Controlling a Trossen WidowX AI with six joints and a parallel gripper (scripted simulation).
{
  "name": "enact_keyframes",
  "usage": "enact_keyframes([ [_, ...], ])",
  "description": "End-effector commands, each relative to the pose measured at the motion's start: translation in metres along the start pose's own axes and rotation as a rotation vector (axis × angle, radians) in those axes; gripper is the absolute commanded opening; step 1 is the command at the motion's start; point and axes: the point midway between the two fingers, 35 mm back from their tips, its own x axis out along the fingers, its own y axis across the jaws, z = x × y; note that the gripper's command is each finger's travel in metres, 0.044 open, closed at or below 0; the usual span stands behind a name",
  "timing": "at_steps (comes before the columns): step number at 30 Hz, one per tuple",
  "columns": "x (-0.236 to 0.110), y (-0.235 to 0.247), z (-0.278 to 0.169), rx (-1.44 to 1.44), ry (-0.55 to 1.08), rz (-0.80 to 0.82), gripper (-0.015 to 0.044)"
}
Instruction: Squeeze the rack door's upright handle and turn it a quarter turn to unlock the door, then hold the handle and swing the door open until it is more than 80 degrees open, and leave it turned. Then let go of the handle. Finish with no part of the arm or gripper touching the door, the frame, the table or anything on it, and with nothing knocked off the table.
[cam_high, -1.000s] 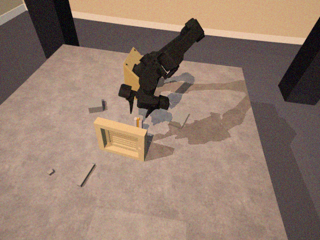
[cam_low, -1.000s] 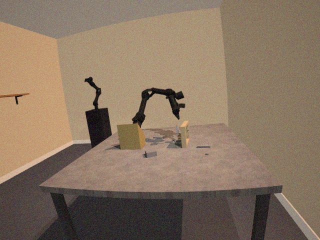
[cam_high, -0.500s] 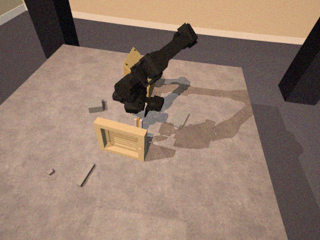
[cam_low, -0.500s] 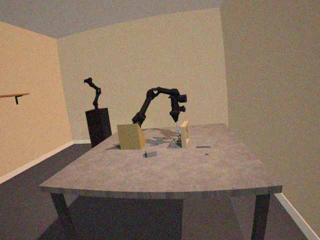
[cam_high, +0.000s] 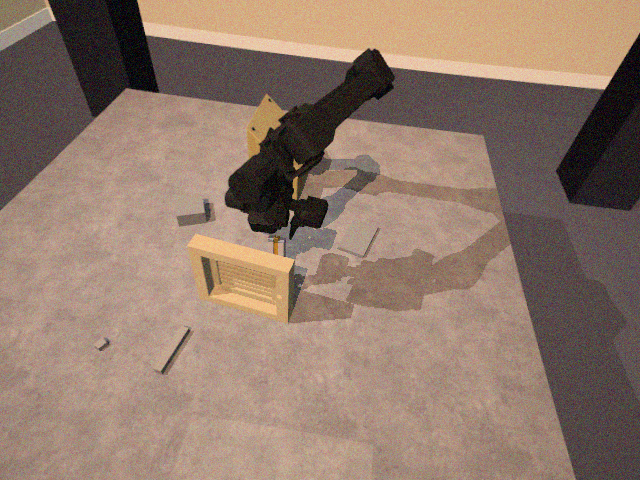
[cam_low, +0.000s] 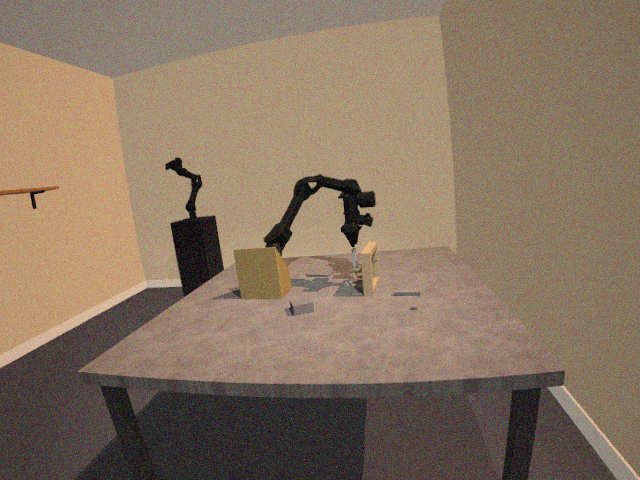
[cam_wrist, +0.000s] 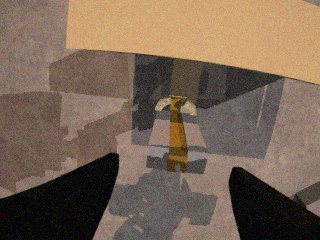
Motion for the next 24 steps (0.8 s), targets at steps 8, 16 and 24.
enact_keyframes([
  [8, 0.022, -0.002, -0.002, 0.016, 0.012, 0.006, 0.0283],
  [16, 0.035, -0.002, -0.002, 0.016, 0.012, 0.006, 0.0283],
  [24, 0.048, -0.001, -0.003, 0.016, 0.012, 0.008, 0.0283],
])
